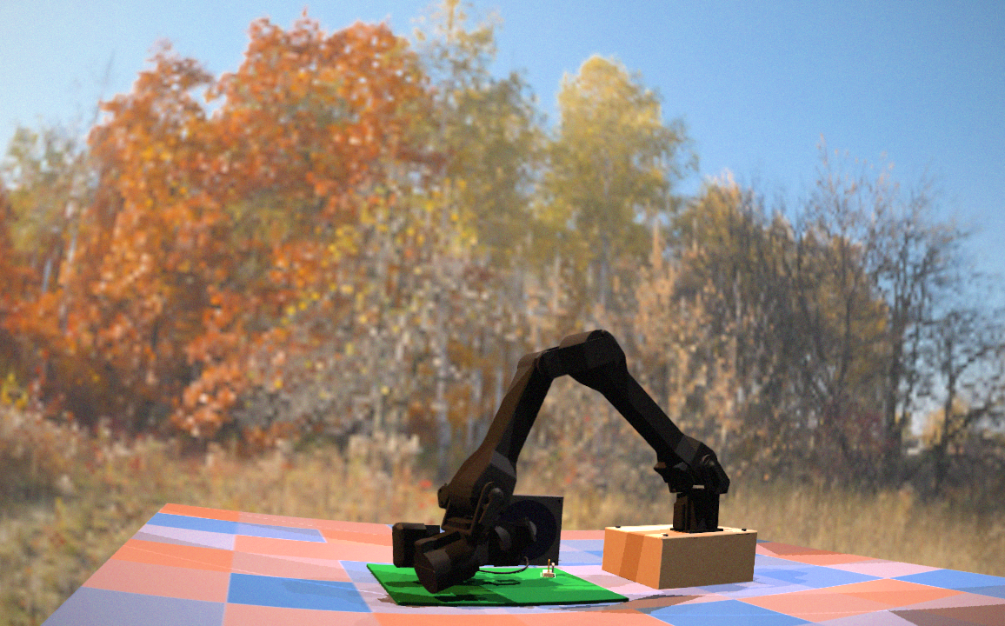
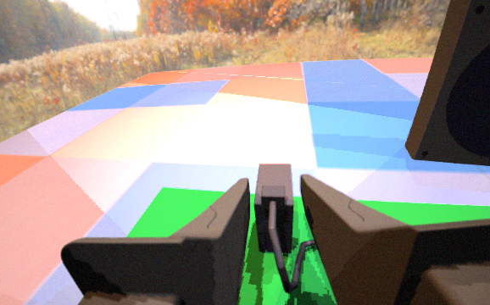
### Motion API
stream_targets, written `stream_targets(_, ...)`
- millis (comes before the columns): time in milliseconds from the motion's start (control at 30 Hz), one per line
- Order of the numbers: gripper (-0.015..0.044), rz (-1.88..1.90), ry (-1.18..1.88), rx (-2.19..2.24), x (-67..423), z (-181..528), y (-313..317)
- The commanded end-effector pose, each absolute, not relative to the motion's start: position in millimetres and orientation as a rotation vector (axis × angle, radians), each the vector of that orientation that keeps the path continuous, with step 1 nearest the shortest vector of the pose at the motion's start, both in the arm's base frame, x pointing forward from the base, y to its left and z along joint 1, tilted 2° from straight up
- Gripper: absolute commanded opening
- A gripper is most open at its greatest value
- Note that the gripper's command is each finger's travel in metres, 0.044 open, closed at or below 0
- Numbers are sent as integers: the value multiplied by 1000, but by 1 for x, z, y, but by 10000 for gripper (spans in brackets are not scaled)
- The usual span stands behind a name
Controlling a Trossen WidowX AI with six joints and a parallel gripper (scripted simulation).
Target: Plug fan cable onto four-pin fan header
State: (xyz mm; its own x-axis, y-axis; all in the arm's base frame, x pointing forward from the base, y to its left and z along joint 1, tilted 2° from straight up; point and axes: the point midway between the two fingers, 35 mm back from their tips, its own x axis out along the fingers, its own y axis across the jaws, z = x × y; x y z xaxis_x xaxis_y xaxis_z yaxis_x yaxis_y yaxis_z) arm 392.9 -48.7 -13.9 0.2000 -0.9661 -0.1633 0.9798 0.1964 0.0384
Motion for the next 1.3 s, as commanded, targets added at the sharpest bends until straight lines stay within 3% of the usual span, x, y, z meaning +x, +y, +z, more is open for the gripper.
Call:
stream_targets(0,140,-1366,111,145,393,-14,-49)
stream_targets(600,140,-1366,111,145,393,-14,-49)
stream_targets(967,429,-1449,290,227,394,-10,-63)
stream_targets(1267,440,-1494,461,319,394,-5,-74)
